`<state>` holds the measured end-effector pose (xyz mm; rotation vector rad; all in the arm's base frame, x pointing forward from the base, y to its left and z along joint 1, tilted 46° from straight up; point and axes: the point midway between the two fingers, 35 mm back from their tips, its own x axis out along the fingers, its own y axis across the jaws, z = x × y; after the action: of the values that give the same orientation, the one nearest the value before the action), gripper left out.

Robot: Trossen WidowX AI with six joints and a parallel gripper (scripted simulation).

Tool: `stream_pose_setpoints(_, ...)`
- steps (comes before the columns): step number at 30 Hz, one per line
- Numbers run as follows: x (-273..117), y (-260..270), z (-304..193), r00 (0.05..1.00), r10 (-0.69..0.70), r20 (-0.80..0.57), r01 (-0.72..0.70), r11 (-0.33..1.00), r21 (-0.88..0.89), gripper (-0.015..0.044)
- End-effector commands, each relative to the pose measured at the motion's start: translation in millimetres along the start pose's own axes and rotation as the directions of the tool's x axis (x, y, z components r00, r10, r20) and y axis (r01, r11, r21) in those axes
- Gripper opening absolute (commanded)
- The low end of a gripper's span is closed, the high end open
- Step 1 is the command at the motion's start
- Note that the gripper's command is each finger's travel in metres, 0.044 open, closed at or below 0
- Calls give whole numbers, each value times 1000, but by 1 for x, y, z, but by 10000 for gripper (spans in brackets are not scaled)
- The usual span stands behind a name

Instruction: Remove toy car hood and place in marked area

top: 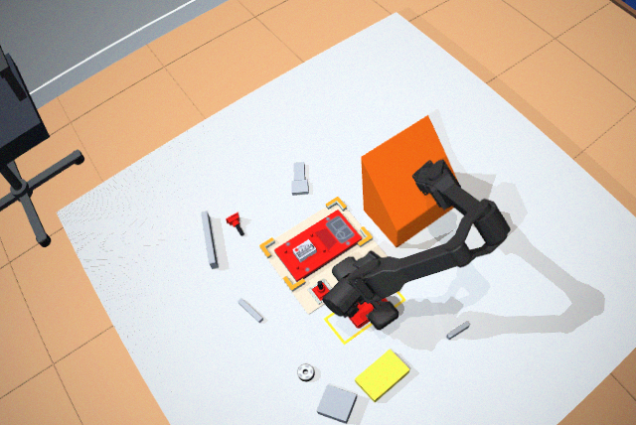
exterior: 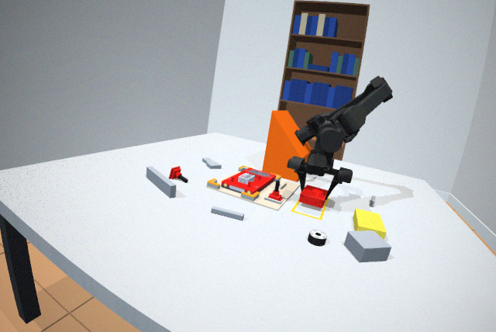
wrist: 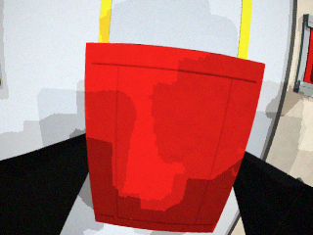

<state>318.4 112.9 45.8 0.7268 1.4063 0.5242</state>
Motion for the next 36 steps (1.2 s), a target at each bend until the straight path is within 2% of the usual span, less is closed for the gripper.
stream_pose_setpoints(1, 2, -1, 0, 1000, -2, 2, 2, 1000, 3, 0)
stream_pose_setpoints(23, 13, -1, 0, 1000, -2, 2, 2, 1000, 3, 0)
stream_pose_setpoints(36, 11, 0, 0, 1000, 1, 0, -1, 1000, 0, 341)
